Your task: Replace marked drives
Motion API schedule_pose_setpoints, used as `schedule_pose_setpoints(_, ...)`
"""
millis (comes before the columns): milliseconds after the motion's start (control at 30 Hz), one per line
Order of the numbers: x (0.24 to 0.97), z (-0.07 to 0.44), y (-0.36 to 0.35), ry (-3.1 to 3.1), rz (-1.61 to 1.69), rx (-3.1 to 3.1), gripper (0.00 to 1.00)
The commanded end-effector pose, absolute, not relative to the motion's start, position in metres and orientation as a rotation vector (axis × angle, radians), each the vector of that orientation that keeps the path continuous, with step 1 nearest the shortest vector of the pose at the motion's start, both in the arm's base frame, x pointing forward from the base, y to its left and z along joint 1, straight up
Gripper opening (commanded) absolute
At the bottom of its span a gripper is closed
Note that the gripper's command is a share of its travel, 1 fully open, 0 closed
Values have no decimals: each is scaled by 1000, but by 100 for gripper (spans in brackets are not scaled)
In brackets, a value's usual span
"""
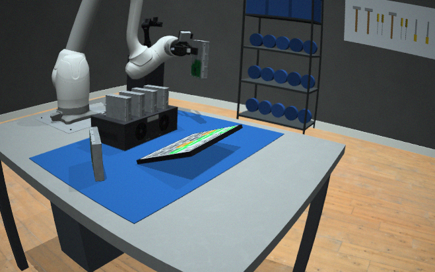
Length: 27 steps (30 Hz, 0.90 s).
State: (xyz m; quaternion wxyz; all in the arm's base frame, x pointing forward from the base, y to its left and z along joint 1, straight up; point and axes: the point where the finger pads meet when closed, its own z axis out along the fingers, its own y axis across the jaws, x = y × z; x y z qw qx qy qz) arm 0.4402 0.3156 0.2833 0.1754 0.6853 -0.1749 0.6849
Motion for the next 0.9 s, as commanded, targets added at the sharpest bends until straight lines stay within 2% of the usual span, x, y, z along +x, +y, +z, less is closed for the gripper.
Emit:
schedule_pose_setpoints(0,440,283,316,-496,1941,1941,10)
schedule_pose_setpoints(867,440,264,316,-496,1941,1941,10)
